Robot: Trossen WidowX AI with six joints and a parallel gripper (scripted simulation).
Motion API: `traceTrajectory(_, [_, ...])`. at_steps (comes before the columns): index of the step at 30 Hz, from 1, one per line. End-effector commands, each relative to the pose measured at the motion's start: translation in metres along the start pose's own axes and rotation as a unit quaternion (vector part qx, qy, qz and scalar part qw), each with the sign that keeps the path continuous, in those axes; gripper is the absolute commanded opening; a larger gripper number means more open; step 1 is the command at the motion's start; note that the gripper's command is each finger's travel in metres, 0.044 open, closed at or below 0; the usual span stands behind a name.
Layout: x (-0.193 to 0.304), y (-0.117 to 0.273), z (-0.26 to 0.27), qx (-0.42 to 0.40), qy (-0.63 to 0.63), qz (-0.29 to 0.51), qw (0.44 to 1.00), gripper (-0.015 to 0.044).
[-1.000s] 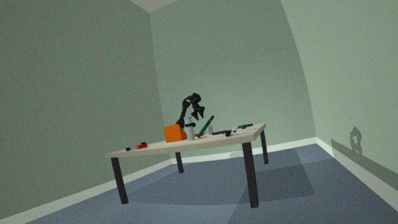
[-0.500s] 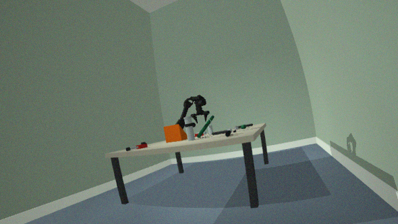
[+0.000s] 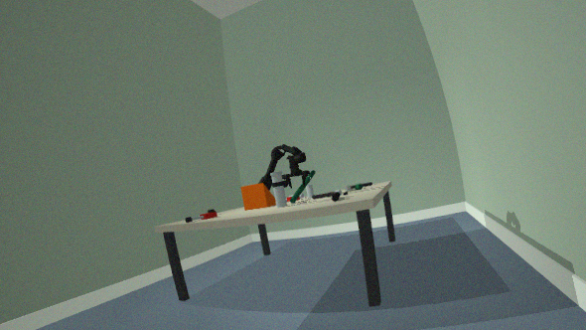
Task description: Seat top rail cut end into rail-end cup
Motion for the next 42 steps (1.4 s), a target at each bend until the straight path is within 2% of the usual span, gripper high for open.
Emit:
traceTrajectory(1, [0.0,-0.005,0.0,0.002,-0.002,-0.002,1.0,0.044])
traceTrajectory(39, [-0.001,-0.063,0.0,0.002,-0.002,-0.004,1.0,0.044])
traceTrajectory(42, [-0.001,-0.063,0.0,0.002,-0.002,-0.004,1.0,0.0361])
Point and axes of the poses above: the point midway between the two fingers, 35 mm back from their tips, its own y axis back along the fingers, its own z axis across the jaws, x = y × z, the point moved 6 cm from there along y, back along the fingers, and after that the axes turned 11 degrees about -y, right-handed, at the moved point
